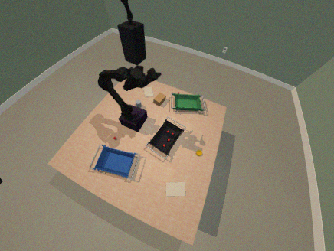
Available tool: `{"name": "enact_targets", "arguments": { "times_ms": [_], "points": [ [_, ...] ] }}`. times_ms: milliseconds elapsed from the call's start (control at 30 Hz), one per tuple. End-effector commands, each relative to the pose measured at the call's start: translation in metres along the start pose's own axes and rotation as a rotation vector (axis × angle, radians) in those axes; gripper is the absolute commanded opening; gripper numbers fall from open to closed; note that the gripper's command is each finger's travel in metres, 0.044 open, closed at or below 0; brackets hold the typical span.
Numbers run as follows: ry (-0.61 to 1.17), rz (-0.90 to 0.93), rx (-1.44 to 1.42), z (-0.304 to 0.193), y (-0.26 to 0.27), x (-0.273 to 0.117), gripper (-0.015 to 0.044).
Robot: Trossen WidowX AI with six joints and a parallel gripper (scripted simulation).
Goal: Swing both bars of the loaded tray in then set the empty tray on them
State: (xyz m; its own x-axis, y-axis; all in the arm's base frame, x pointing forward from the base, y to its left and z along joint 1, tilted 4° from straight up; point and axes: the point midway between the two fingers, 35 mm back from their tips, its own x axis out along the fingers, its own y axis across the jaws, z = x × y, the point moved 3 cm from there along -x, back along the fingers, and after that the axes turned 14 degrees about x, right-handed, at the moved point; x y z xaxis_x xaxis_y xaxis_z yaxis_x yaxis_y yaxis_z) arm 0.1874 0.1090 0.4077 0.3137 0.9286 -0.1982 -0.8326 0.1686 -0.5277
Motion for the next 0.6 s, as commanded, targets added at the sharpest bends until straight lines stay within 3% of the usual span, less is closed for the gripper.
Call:
{"name": "enact_targets", "arguments": {
  "times_ms": [0,233,367,567],
  "points": [
    [0.0,0.0,0.0,0.0,0.0,0.0,0.0374],
    [0.003,0.001,0.007,-0.001,-0.001,0.001,0.019],
    [0.081,0.018,0.187,-0.029,-0.014,0.016,0.0085],
    [0.271,0.041,0.562,-0.089,-0.031,0.053,0.0081]
  ]
}}
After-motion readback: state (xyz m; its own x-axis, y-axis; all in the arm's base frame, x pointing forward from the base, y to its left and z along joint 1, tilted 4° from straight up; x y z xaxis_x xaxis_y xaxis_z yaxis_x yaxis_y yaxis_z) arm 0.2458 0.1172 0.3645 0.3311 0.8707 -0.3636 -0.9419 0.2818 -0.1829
